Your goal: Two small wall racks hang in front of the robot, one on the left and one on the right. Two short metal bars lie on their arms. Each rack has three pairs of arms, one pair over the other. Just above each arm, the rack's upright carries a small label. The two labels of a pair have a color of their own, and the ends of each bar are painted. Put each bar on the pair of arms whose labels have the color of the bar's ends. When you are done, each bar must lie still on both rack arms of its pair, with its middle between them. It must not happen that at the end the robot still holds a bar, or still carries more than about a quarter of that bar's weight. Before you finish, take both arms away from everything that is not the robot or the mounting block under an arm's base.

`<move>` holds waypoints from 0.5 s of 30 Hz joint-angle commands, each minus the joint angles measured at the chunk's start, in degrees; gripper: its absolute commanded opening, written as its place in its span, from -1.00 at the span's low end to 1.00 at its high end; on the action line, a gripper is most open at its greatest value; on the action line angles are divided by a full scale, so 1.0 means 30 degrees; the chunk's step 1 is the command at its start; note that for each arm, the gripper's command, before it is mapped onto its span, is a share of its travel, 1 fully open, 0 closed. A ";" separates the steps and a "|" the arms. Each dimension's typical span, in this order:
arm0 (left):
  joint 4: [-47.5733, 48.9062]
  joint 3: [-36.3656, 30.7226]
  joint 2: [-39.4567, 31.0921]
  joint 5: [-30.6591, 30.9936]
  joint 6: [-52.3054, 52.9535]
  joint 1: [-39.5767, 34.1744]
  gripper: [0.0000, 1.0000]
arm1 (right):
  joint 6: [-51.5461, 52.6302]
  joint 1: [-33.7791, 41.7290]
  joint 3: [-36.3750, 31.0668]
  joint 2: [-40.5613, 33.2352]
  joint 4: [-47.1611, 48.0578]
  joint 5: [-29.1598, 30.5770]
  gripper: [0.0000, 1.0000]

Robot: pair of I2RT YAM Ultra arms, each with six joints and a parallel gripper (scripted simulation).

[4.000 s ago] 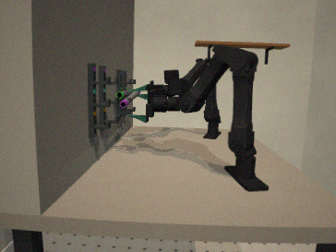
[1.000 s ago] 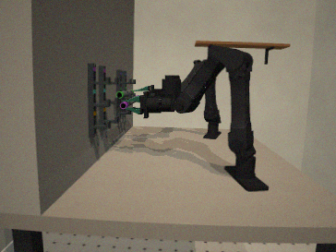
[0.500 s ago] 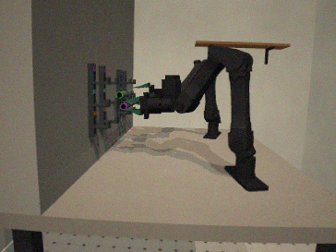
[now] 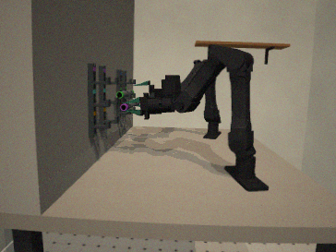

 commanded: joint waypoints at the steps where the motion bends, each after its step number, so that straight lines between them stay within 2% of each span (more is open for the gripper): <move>1: 0.0200 0.0909 -0.0836 0.0025 -0.0263 0.0155 -1.00 | 0.0225 0.0070 0.0011 -0.0137 0.0543 0.0074 1.00; 15: -0.0546 0.1112 -0.1271 0.0007 -0.0224 0.0144 -1.00 | 0.0221 0.0070 0.0010 -0.0135 0.0569 0.0075 1.00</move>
